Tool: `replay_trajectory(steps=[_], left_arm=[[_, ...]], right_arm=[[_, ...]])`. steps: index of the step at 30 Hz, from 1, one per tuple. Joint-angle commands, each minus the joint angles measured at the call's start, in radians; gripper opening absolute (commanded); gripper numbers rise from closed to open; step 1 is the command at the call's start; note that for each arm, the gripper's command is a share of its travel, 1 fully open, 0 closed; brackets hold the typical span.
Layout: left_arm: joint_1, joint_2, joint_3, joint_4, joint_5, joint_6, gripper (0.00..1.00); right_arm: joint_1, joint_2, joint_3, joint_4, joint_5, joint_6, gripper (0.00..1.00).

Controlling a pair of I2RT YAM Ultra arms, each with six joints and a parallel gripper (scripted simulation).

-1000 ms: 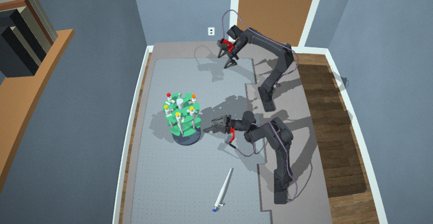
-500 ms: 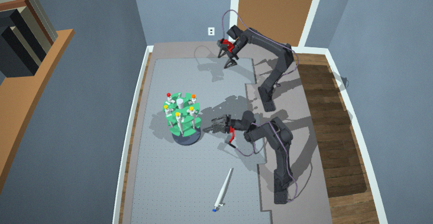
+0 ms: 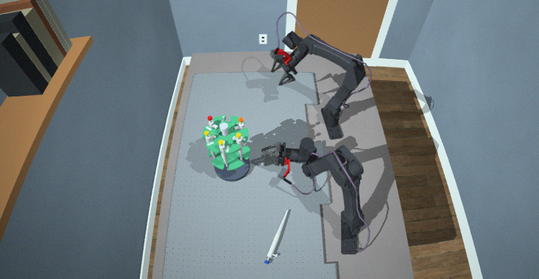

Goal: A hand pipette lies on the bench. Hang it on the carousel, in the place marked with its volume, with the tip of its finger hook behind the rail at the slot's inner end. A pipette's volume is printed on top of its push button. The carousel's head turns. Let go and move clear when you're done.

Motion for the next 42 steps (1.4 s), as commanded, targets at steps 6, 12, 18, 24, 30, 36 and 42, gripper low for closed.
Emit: replay_trajectory(steps=[6,12,18,24,30,36,42], left_arm=[[0.041,0.028,0.066,-0.041,0.04,0.013,0.49],[0.058,0.04,0.091,-0.052,0.058,0.013,0.49],[0.075,0.053,0.116,-0.064,0.074,0.013,0.49],[0.095,0.07,0.146,-0.079,0.094,0.013,0.49],[0.107,0.081,0.168,-0.089,0.106,0.013,0.49],[0.126,0.098,0.2,-0.104,0.125,0.013,0.49],[0.125,0.091,0.201,-0.102,0.125,0.005,0.49]], right_arm=[[-0.008,0.0,0.024,0.014,-0.021,-0.005,1.0],[-0.008,0.0,0.024,0.014,-0.021,-0.005,1.0],[-0.008,0.0,0.024,0.014,-0.021,-0.005,1.0],[-0.008,0.0,0.024,0.014,-0.021,-0.005,1.0],[-0.008,0.0,0.024,0.014,-0.021,-0.005,1.0],[-0.008,0.0,0.024,0.014,-0.021,-0.005,1.0],[-0.008,0.0,0.024,0.014,-0.021,-0.005,1.0]])
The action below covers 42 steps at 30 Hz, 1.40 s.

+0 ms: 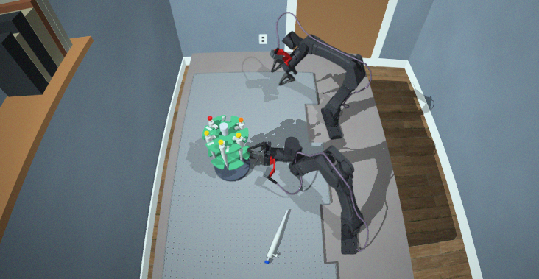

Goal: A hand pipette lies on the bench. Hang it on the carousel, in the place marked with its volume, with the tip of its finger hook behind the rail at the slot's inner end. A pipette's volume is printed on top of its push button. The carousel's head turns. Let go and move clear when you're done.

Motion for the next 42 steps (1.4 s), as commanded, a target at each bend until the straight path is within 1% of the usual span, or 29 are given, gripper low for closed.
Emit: replay_trajectory(steps=[1,7,8,42], left_arm=[[0.002,-0.007,0.017,-0.016,0.006,0.005,0.49],[0.002,-0.007,0.017,-0.016,0.006,0.005,0.49],[0.008,-0.007,0.036,-0.027,0.015,0.013,0.0],[0.008,-0.007,0.037,-0.027,0.015,0.007,0.0]], right_arm=[[-0.008,0.0,0.024,0.014,-0.021,-0.005,1.0],[-0.008,0.0,0.024,0.014,-0.021,-0.005,1.0],[-0.008,0.0,0.024,0.014,-0.021,-0.005,1.0],[-0.008,0.0,0.024,0.014,-0.021,-0.005,1.0]])
